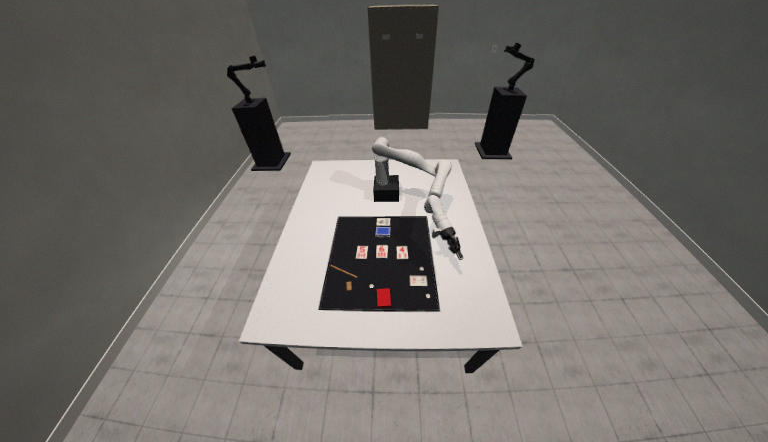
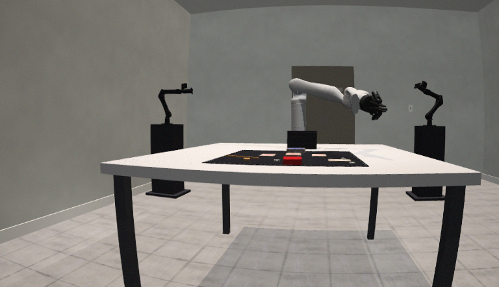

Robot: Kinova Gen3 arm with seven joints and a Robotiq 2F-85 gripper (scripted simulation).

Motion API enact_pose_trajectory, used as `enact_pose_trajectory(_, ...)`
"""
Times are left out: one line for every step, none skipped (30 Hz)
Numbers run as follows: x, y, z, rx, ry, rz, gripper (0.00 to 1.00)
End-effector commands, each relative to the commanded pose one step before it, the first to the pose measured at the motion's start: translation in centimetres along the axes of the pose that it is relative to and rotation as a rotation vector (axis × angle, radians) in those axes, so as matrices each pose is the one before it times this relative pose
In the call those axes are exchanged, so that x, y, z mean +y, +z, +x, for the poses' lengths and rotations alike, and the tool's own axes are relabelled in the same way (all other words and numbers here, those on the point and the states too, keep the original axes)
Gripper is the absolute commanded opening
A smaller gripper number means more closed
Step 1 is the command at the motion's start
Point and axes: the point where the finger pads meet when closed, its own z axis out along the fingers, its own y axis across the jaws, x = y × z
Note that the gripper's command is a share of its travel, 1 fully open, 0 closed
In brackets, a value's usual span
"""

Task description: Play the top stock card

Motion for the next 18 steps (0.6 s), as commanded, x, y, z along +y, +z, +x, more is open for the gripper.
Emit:
enact_pose_trajectory(-0.164, -0.010, -0.036, -0.00038, 0.00087, 0.00213, 0.00)
enact_pose_trajectory(0.000, 0.000, 0.000, 0.00000, 0.00000, 0.00000, 0.00)
enact_pose_trajectory(0.000, 0.000, 0.000, 0.00000, 0.00000, 0.00000, 0.00)
enact_pose_trajectory(0.000, 0.000, 0.000, 0.00000, 0.00000, 0.00000, 0.00)
enact_pose_trajectory(0.000, 0.000, 0.000, 0.00000, 0.00000, 0.00000, 0.00)
enact_pose_trajectory(0.000, 0.000, 0.000, 0.00000, 0.00000, 0.00000, 0.00)
enact_pose_trajectory(0.000, 0.000, 0.000, 0.00000, 0.00000, 0.00000, 0.00)
enact_pose_trajectory(0.000, 0.000, 0.000, 0.00000, 0.00000, 0.00000, 0.00)
enact_pose_trajectory(0.000, 0.000, 0.000, 0.00000, 0.00000, 0.00000, 0.00)
enact_pose_trajectory(0.000, 0.000, 0.000, 0.00000, 0.00000, 0.00000, 0.00)
enact_pose_trajectory(0.000, 0.000, 0.000, 0.00000, 0.00000, 0.00000, 0.00)
enact_pose_trajectory(0.000, 0.000, 0.000, 0.00000, 0.00000, 0.00000, 0.00)
enact_pose_trajectory(0.000, 0.000, 0.000, 0.00000, 0.00000, 0.00000, 0.00)
enact_pose_trajectory(0.000, 0.000, 0.000, 0.00000, 0.00000, 0.00000, 0.00)
enact_pose_trajectory(0.000, 0.000, 0.000, 0.00000, 0.00000, 0.00000, 0.00)
enact_pose_trajectory(0.000, 0.000, 0.000, 0.00000, 0.00000, 0.00000, 0.00)
enact_pose_trajectory(0.000, 0.000, 0.000, 0.00000, 0.00000, 0.00000, 0.00)
enact_pose_trajectory(-0.002, 0.000, 0.006, 0.00010, 0.00015, 0.00002, 1.00)
